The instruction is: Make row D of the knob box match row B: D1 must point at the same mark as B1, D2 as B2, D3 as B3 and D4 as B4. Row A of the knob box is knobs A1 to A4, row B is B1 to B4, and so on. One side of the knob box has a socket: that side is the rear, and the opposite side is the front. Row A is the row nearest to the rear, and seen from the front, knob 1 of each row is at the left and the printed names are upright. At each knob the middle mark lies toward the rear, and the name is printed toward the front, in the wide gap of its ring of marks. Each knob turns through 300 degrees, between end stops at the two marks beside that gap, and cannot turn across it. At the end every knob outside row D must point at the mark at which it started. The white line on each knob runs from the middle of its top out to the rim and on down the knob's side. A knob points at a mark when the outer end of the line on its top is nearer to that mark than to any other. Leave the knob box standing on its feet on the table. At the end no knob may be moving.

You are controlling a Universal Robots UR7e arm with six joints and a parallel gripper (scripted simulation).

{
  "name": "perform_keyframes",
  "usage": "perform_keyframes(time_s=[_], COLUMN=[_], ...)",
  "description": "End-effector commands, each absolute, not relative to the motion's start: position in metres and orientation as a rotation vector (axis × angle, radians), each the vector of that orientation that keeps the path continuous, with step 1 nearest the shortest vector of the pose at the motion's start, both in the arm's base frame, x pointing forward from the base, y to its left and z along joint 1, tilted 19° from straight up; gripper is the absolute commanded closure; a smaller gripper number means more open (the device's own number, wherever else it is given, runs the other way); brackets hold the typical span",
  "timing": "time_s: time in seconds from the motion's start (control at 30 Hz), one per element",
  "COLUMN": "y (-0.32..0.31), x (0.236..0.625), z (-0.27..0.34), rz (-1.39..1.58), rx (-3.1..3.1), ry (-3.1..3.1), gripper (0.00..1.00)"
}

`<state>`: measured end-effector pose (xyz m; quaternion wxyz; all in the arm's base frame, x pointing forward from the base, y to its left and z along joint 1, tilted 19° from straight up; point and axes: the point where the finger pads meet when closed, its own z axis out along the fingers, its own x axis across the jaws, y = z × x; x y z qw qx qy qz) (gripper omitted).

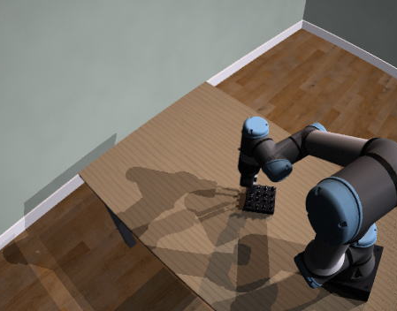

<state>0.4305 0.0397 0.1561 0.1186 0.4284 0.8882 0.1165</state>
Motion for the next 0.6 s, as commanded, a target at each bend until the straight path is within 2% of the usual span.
perform_keyframes(time_s=[0.0, 0.57], y=[0.0400, 0.0402], x=[0.4319, 0.4325], z=[0.1533, 0.1514], rz=[0.341, 0.341], rx=[1.252, 1.252], ry=[2.596, 2.596], gripper=[0.54, 0.54])
